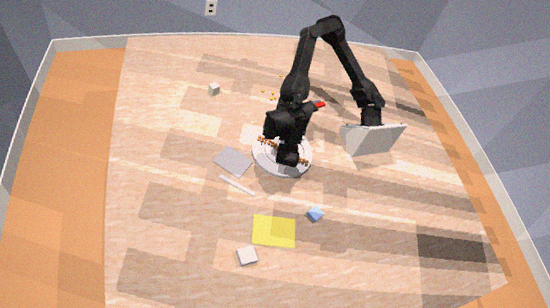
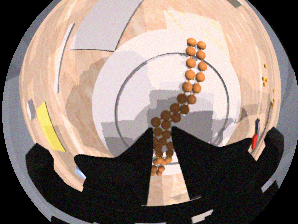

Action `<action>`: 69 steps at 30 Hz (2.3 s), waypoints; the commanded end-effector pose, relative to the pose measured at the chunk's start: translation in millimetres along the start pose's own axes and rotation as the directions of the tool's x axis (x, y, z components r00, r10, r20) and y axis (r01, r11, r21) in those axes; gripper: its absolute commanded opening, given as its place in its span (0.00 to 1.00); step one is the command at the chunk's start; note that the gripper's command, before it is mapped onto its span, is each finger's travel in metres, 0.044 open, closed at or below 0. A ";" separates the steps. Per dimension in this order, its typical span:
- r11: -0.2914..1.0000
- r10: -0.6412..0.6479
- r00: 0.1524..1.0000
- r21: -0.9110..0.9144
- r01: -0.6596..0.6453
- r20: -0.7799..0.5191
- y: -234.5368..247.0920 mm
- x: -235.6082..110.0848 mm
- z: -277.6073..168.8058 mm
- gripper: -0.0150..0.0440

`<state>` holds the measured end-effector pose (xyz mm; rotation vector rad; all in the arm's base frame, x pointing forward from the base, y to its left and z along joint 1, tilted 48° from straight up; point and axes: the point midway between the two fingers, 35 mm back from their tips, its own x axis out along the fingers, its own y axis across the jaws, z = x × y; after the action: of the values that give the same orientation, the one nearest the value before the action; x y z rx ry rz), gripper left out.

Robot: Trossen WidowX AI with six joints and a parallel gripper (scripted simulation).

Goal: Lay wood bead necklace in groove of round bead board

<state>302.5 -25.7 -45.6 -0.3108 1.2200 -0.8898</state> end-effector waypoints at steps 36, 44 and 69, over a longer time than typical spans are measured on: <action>1.000 -0.005 1.000 -0.007 0.005 -0.001 7.4 -3.2 4.1 0.25; 1.000 -0.004 1.000 -0.007 0.004 0.001 6.5 -5.4 3.8 0.52; 1.000 -0.005 1.000 -0.007 0.005 -0.001 6.7 -6.1 3.7 1.00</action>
<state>308.2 -18.1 -44.6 -0.3233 1.2248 -0.8882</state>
